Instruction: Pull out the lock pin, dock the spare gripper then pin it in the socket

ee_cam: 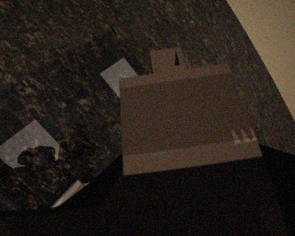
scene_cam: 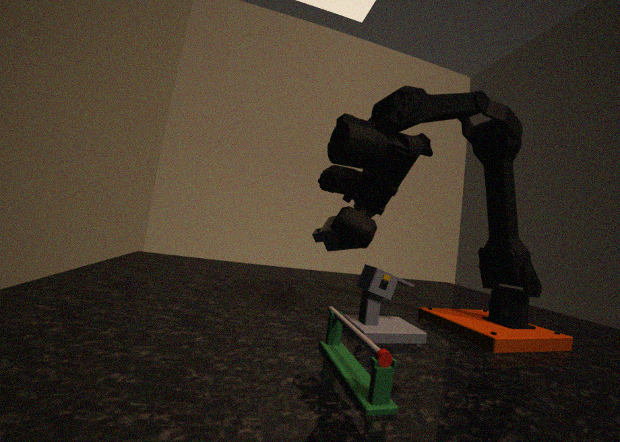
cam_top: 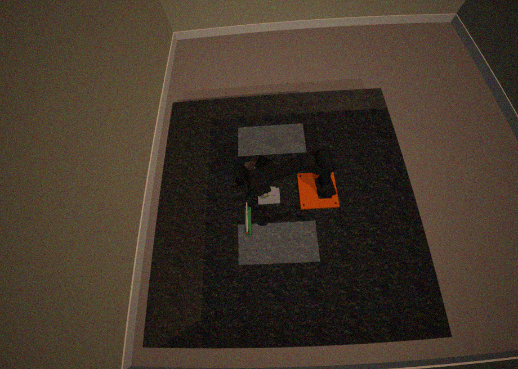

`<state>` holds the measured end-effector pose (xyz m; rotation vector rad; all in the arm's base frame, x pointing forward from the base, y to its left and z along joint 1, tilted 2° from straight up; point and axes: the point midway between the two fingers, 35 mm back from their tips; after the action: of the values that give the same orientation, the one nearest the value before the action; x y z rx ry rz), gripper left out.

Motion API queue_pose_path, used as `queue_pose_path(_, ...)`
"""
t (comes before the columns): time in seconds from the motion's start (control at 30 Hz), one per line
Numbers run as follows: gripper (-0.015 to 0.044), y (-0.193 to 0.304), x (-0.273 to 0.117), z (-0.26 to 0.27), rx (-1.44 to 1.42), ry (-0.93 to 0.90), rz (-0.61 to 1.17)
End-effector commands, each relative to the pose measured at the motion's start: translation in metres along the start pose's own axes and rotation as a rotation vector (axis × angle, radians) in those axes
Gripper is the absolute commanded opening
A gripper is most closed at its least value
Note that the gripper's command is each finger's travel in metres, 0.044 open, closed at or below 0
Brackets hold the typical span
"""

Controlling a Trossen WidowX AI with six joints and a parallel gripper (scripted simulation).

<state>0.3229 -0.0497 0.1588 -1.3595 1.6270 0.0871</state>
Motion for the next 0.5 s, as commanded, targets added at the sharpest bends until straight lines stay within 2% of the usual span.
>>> queue_pose_path(0.0, 0.0000, 0.003, -0.008, -0.002, -0.128, -0.001, -0.015)
queue_pose_path(0.47, 0.0000, 0.017, -0.031, -0.004, -0.559, -0.010, -0.044)
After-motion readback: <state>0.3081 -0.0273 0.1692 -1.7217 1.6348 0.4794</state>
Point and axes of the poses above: the point midway between the two fingers, 35 mm back from their tips, its own x axis out along the fingers, its own z axis across the jaws, y = z × x, and after that the axes turned 7 degrees about x, right-handed
